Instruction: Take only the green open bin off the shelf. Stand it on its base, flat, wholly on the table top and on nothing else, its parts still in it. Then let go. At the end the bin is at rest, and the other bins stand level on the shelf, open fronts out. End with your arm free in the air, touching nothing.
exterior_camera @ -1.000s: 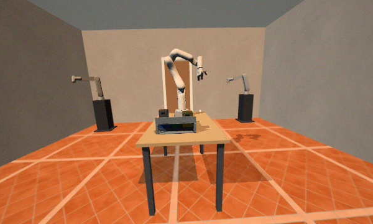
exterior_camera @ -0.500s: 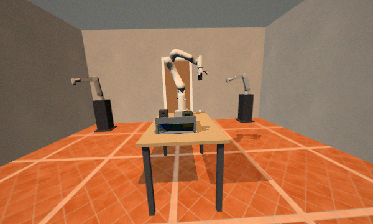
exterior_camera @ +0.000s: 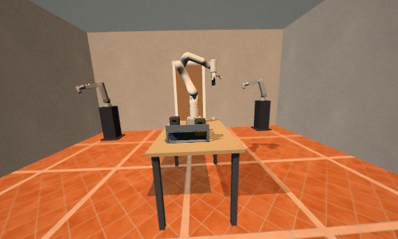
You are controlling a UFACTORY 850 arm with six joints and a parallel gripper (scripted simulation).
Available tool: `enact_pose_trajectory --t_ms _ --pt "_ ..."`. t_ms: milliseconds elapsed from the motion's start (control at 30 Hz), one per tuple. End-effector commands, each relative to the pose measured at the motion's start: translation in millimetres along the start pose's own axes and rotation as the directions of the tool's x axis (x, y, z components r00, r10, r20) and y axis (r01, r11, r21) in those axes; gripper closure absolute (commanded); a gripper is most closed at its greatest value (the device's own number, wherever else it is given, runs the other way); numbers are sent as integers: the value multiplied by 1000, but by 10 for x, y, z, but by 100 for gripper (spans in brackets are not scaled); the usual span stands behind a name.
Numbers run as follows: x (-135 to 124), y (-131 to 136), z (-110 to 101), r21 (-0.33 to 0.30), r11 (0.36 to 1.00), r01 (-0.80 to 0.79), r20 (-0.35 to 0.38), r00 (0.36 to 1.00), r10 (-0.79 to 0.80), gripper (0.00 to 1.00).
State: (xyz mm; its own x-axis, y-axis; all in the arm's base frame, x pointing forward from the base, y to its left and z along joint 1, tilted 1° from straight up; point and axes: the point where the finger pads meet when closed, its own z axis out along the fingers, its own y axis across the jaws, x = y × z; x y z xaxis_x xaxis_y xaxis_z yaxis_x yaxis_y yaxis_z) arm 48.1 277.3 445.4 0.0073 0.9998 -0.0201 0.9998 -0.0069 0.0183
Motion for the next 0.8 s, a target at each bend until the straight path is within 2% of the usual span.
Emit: enact_pose_trajectory --t_ms 0,333,500,767 --pt "3 1 -7 19 999 -45 -9 999 45 0" --pt "3 1 -7 19 999 -45 -9 999 45 0" --pt "-303 396 3 19 999 -45 -9 999 45 0" --pt "-303 396 3 19 999 -45 -9 999 45 0"
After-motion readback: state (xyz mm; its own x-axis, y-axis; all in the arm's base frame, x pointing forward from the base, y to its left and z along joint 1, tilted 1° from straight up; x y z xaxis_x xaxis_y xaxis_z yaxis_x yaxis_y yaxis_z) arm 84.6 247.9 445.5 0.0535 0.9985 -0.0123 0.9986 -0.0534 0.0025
